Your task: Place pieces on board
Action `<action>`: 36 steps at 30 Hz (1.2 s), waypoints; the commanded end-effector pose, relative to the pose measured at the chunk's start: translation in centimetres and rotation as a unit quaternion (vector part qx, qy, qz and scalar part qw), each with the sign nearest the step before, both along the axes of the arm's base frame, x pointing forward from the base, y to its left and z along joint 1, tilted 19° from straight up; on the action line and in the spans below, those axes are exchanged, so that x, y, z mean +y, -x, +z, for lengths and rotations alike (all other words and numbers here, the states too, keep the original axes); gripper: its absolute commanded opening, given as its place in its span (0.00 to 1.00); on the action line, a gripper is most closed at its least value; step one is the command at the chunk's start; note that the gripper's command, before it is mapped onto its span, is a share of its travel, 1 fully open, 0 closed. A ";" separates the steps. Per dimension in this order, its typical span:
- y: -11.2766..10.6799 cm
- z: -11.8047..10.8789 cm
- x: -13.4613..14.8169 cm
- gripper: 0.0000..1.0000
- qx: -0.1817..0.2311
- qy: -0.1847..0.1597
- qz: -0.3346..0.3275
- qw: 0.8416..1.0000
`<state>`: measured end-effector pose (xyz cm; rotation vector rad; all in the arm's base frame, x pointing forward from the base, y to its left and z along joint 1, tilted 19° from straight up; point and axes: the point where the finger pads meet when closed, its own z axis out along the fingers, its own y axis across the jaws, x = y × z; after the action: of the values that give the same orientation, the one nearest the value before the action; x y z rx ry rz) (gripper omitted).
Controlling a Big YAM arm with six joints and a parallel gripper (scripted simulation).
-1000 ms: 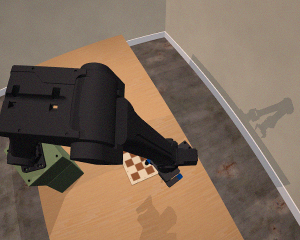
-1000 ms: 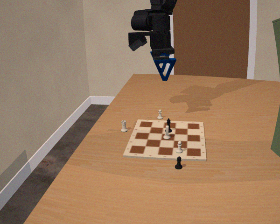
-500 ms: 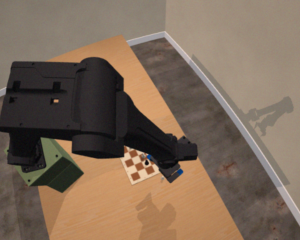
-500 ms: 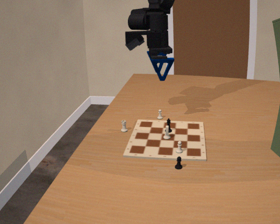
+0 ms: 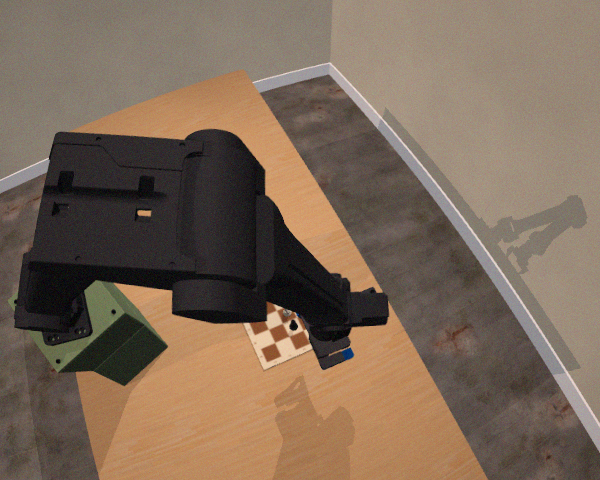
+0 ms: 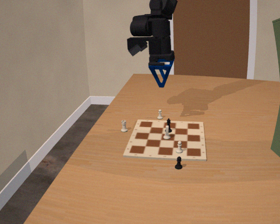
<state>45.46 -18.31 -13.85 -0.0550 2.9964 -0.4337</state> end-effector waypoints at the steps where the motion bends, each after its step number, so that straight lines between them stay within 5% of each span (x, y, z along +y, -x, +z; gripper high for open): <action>1: -2.9 0.7 -0.4 1.00 -0.066 -0.006 -0.123 0.990; 11: -2.0 -2.5 -1.2 1.00 -0.108 -0.044 -0.330 0.937; 14: -3.6 -1.2 -2.1 1.00 -0.128 -0.056 -0.384 0.913; 16: -3.6 -1.2 -2.1 1.00 -0.128 -0.056 -0.384 0.913; 17: -3.7 -0.9 -1.2 1.00 -0.144 -0.064 -0.428 0.890; 22: -2.4 -2.6 -0.9 1.00 -0.173 -0.071 -0.521 0.833; 23: -2.5 -2.4 -0.9 0.32 -0.182 -0.073 -0.537 0.820; 25: -2.5 -2.4 -0.9 0.32 -0.195 -0.074 -0.562 0.801; 36: -2.4 -2.4 -1.3 0.32 -0.195 -0.074 -0.565 0.798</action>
<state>47.21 -19.89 -16.87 1.6297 2.3312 -0.2357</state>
